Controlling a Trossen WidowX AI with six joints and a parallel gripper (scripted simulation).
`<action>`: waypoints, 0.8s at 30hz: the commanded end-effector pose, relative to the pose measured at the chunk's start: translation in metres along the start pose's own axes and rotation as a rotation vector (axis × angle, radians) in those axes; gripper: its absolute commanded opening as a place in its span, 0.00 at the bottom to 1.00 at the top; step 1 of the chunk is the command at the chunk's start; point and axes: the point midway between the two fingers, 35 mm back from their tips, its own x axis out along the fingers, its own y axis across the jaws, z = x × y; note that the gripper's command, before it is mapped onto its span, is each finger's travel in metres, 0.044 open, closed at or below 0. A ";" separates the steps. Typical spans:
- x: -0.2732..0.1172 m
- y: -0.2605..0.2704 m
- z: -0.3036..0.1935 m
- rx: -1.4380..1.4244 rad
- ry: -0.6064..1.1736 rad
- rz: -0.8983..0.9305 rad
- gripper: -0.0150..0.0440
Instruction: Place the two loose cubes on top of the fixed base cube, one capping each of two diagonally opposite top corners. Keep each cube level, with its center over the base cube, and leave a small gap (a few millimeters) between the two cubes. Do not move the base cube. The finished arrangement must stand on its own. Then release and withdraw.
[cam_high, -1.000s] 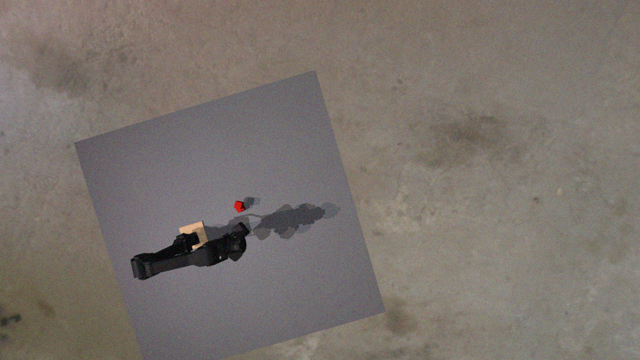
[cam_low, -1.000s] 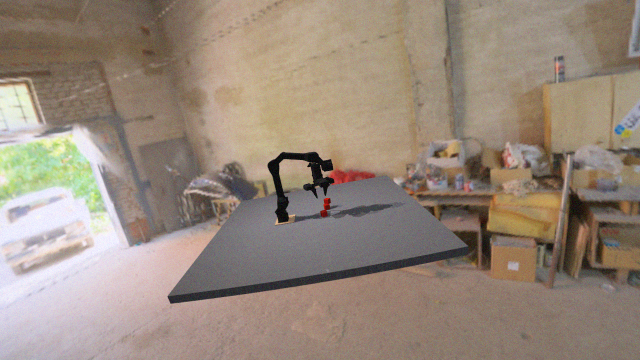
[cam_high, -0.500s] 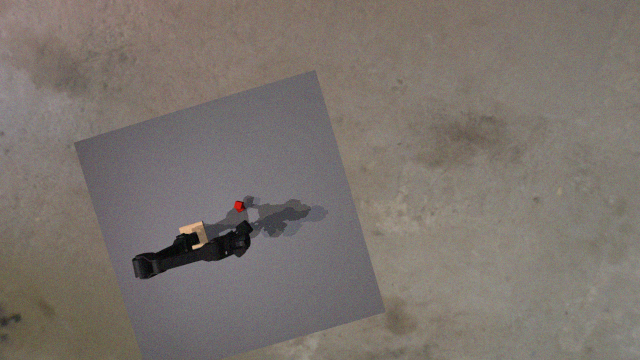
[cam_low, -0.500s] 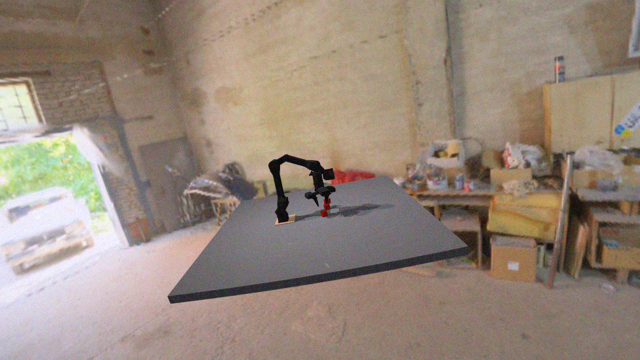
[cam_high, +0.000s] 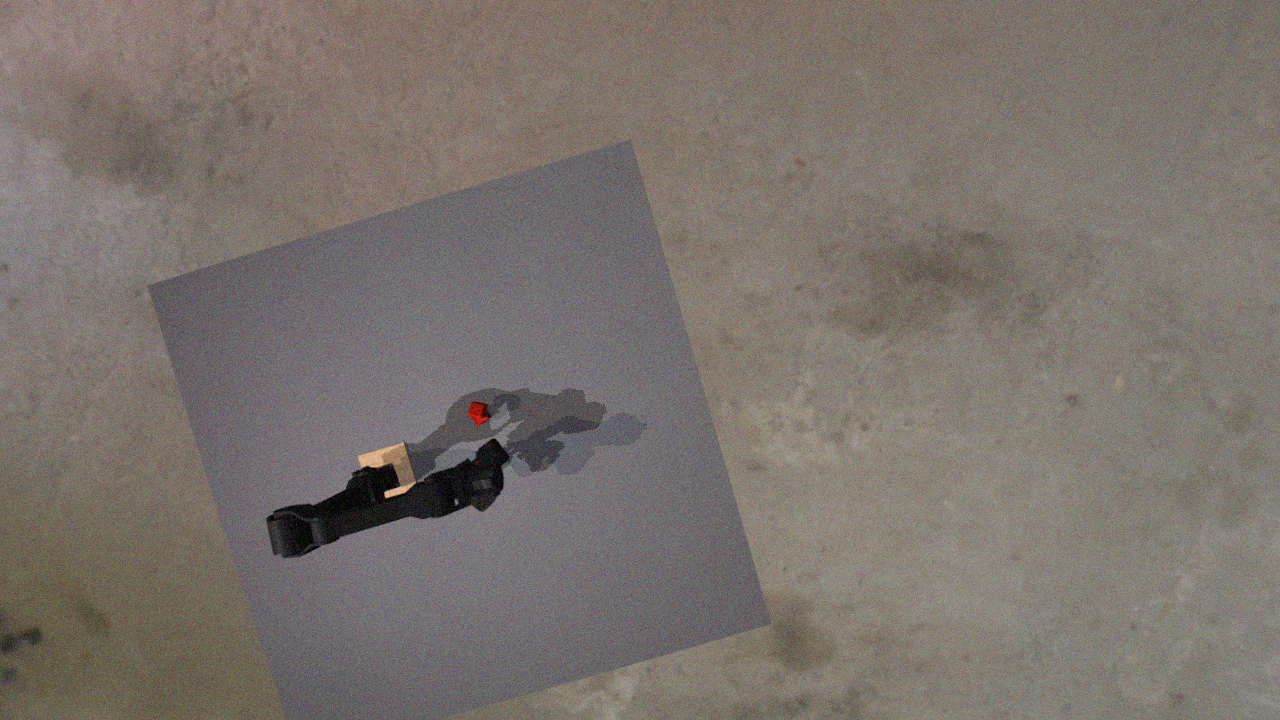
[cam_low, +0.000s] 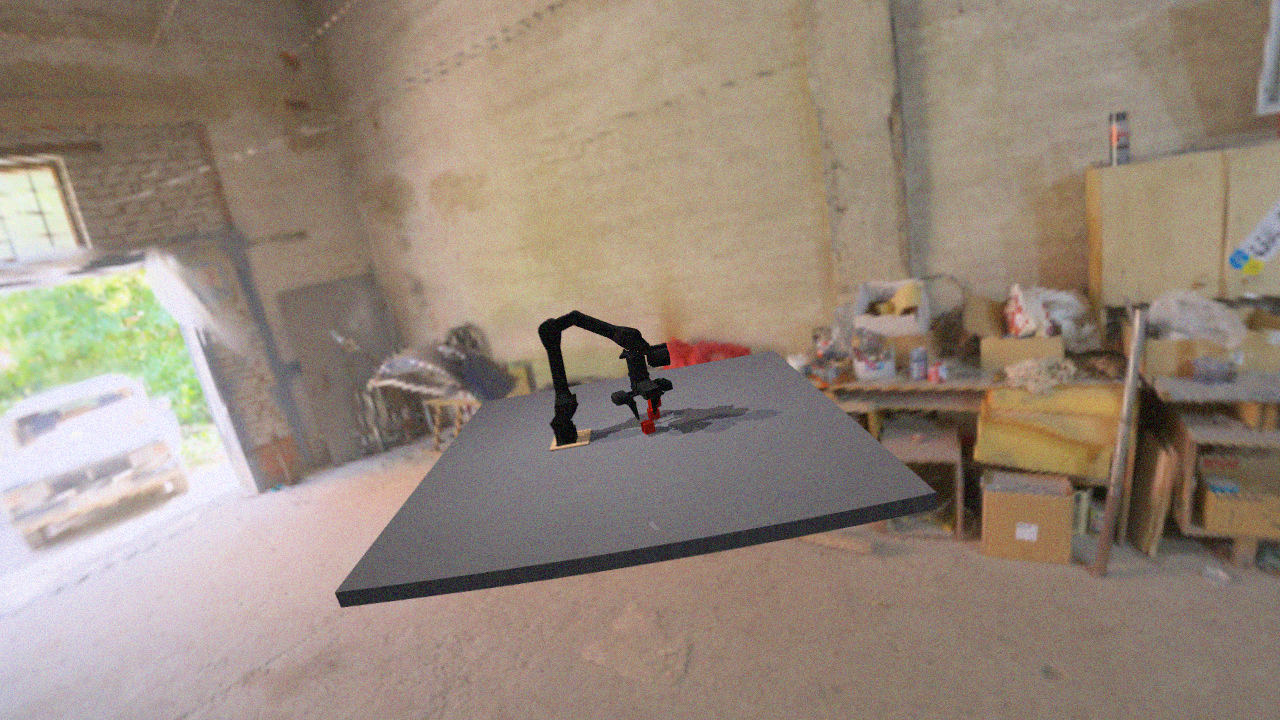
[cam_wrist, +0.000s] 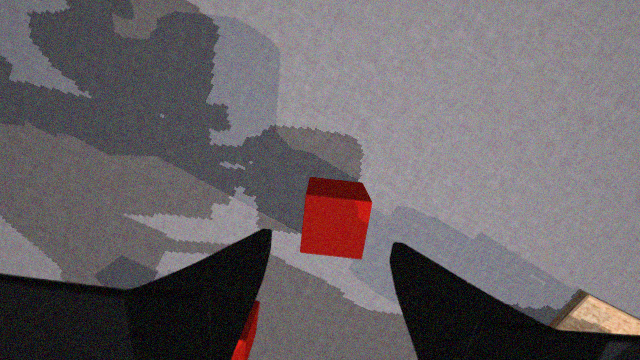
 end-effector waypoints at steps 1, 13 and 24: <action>0.008 -0.002 0.000 0.005 -0.001 -0.008 0.70; 0.028 -0.002 0.000 0.006 -0.001 -0.008 0.70; 0.034 -0.002 0.000 0.006 -0.001 -0.008 0.44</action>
